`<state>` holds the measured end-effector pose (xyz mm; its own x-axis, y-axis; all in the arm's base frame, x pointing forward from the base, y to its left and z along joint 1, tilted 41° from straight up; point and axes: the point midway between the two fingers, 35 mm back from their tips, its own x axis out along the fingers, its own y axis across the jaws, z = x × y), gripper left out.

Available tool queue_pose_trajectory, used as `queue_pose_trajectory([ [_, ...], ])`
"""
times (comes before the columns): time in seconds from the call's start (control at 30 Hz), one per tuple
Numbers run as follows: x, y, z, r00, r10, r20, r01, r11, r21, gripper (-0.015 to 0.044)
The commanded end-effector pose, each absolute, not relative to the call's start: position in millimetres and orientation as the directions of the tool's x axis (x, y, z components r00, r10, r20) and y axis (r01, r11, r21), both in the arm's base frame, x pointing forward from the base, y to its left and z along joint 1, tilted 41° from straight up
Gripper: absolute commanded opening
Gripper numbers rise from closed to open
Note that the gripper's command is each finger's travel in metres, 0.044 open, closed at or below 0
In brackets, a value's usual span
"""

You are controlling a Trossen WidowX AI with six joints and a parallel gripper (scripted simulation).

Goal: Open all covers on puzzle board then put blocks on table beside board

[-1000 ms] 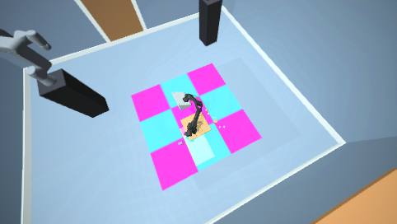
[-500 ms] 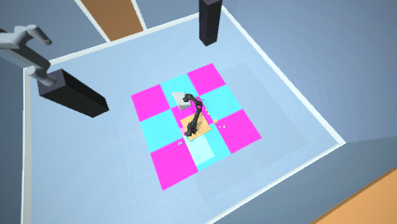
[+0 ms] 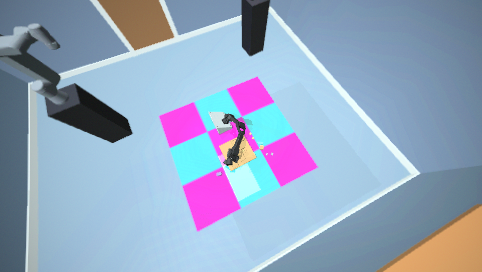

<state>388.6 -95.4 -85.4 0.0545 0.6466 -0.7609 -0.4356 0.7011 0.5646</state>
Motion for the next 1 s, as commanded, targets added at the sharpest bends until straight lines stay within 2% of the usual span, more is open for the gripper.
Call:
queue_pose_trajectory([
  [0.0, 388.4, -99.8, -80.5, 0.052, 0.646, -0.761, -0.436, 0.701, 0.565, 0.0079],
  [0.1, 388.3, -111.2, -67.4, 0.052, 0.645, -0.763, -0.437, 0.701, 0.563, 0.0144],
  [0.37, 386.6, -131.2, -42.5, 0.051, 0.643, -0.764, -0.438, 0.702, 0.561, 0.0144],
  [0.97, 388.4, -116.7, -59.3, 0.052, 0.643, -0.764, -0.497, 0.680, 0.539, 0.0144],
])
